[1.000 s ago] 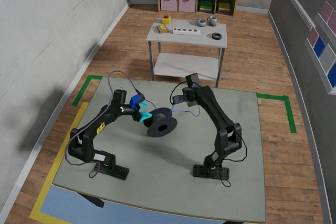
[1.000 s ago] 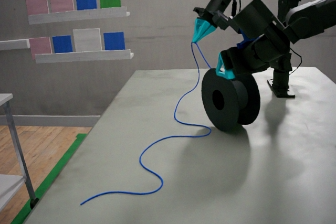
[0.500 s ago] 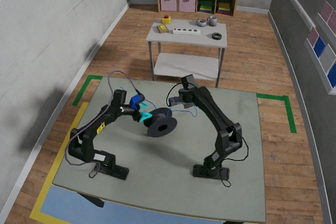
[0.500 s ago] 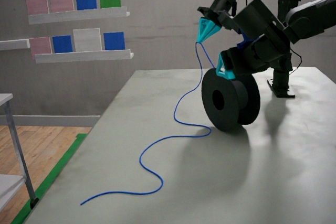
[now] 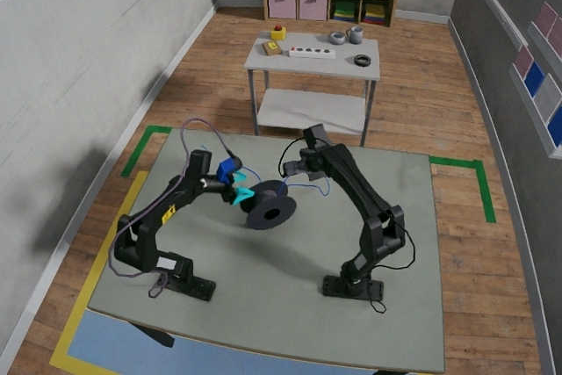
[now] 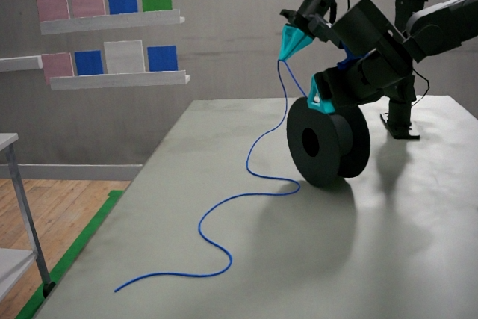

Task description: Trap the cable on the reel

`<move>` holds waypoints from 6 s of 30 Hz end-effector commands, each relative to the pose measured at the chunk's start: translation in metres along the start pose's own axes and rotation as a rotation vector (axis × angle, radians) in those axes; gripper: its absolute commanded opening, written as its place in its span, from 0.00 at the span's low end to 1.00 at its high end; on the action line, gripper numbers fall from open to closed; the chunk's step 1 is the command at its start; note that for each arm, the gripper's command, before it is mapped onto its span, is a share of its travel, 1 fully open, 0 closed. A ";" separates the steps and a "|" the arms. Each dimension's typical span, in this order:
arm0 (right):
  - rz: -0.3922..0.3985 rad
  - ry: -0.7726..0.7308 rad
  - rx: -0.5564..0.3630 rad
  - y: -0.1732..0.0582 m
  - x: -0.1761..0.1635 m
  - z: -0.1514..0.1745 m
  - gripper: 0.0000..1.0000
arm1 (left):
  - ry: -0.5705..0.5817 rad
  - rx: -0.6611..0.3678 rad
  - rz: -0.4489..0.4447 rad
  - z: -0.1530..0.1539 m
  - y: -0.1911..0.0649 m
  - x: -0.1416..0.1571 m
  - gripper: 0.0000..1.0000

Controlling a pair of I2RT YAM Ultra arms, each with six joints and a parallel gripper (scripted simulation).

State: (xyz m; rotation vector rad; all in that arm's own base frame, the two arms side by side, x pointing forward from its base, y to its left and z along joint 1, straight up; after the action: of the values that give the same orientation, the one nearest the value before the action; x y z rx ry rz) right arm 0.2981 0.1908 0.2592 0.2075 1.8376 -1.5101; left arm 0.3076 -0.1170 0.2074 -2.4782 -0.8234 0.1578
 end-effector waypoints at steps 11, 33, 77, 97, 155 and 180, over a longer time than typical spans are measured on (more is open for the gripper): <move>0.034 0.008 -0.003 -0.007 -0.011 -0.021 0.00 | 0.019 -0.025 -0.011 -0.015 -0.007 0.007 0.75; 0.045 0.023 -0.006 -0.022 -0.012 -0.017 0.00 | 0.008 -0.018 0.009 -0.004 -0.003 -0.005 0.75; 0.045 0.025 -0.002 -0.015 -0.003 -0.073 0.00 | 0.010 -0.015 0.008 0.000 -0.004 -0.007 0.75; 0.068 0.025 -0.018 -0.010 -0.003 -0.077 0.00 | 0.013 -0.023 0.003 -0.010 -0.004 0.000 0.75; 0.056 0.026 -0.007 -0.003 0.010 -0.072 0.00 | -0.009 0.009 0.011 0.006 0.010 -0.003 0.75; 0.070 0.028 -0.016 -0.008 0.003 -0.075 0.00 | 0.000 0.000 0.003 -0.002 0.044 -0.001 0.75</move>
State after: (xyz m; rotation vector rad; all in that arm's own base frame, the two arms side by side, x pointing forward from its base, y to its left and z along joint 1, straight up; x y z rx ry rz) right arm 0.2568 0.2543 0.2441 0.2097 1.8301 -1.5087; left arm 0.3268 -0.1424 0.1894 -2.4735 -0.8127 0.1592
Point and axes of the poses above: on each arm, the point where the finger pads meet when closed, its own y axis out along the fingers, its own x axis across the jaws, z = x × y, the point moved 3 cm from there along -y, back along the fingers, and after that the axes turned 4 degrees about y, right-handed, at the moved point
